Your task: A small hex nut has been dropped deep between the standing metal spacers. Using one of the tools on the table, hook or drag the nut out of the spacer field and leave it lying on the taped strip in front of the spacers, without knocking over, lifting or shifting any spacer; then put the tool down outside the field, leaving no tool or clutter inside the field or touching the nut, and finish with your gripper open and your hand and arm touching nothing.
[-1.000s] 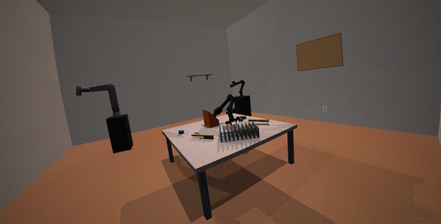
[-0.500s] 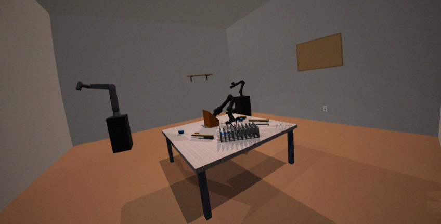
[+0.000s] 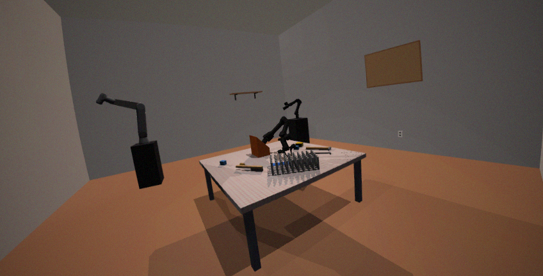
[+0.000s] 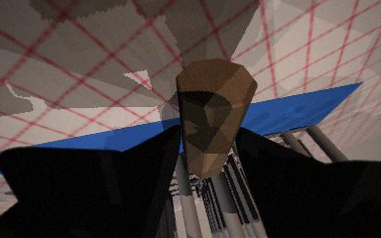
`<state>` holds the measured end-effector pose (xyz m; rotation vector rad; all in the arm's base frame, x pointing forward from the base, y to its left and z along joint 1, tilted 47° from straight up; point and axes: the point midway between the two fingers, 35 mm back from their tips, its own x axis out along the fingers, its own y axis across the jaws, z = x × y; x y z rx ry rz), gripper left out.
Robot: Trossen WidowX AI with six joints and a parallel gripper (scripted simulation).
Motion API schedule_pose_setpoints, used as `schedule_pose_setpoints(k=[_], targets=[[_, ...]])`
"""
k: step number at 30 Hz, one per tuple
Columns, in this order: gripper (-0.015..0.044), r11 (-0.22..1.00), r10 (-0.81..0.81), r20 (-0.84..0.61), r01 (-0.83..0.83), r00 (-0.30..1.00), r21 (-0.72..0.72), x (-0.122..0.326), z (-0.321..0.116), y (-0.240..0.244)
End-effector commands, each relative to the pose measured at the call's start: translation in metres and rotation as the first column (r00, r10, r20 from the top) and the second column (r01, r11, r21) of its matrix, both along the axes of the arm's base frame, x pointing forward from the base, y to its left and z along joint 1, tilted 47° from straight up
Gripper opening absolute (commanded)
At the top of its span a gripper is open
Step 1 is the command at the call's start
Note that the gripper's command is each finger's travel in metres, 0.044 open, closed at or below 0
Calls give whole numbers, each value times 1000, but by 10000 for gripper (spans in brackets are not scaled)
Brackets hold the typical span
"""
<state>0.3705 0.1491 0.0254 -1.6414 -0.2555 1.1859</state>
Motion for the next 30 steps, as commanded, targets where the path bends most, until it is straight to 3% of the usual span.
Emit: schedule_pose_setpoints(k=[1,30], targets=[[0,1000,-1,10,1,1000,0,6,1,-2],[0,1000,-2,11,2,1000,0,14,-8,1]])
